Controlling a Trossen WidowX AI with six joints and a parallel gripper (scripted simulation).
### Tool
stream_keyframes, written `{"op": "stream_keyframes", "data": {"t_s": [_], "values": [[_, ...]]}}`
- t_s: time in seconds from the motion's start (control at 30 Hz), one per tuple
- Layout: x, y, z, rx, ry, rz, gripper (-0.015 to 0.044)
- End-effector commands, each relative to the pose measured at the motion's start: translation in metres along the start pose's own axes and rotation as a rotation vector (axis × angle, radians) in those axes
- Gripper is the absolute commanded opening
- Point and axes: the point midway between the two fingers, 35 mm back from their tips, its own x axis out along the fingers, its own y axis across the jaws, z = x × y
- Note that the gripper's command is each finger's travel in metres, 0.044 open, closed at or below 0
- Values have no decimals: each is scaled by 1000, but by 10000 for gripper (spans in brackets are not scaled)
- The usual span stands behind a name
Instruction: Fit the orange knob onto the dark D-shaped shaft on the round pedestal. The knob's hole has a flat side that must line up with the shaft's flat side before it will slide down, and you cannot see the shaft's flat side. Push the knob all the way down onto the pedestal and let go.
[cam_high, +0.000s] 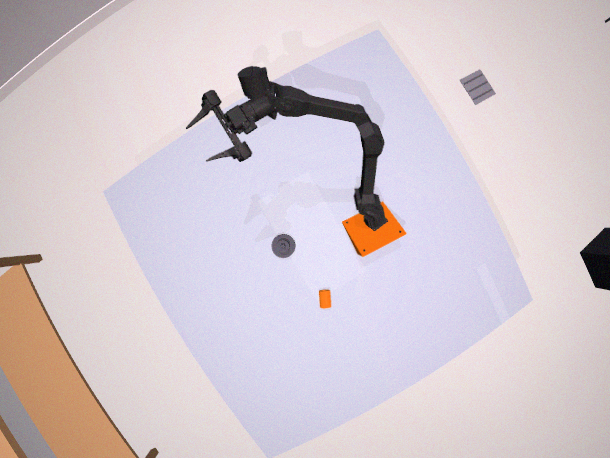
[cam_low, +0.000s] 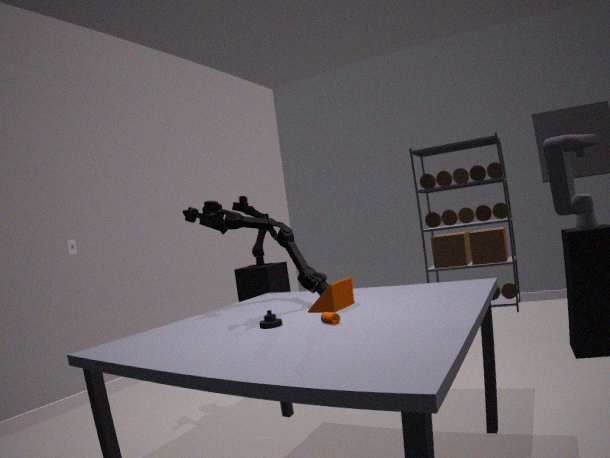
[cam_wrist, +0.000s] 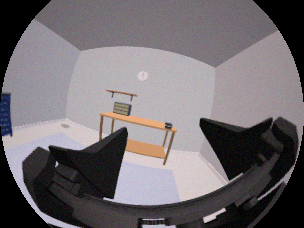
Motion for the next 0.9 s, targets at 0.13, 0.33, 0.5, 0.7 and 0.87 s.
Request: {"op": "stream_keyframes", "data": {"t_s": [0.13,0.33,0.5,0.7,0.87], "values": [[85,119,-59,276,188,297,440],[121,239,-85,389,397,553,440],[126,342,-101,420,612,751,440],[98,463,-112,332,901,971,440],[47,552,-119,121,1153,1115,440]]}}
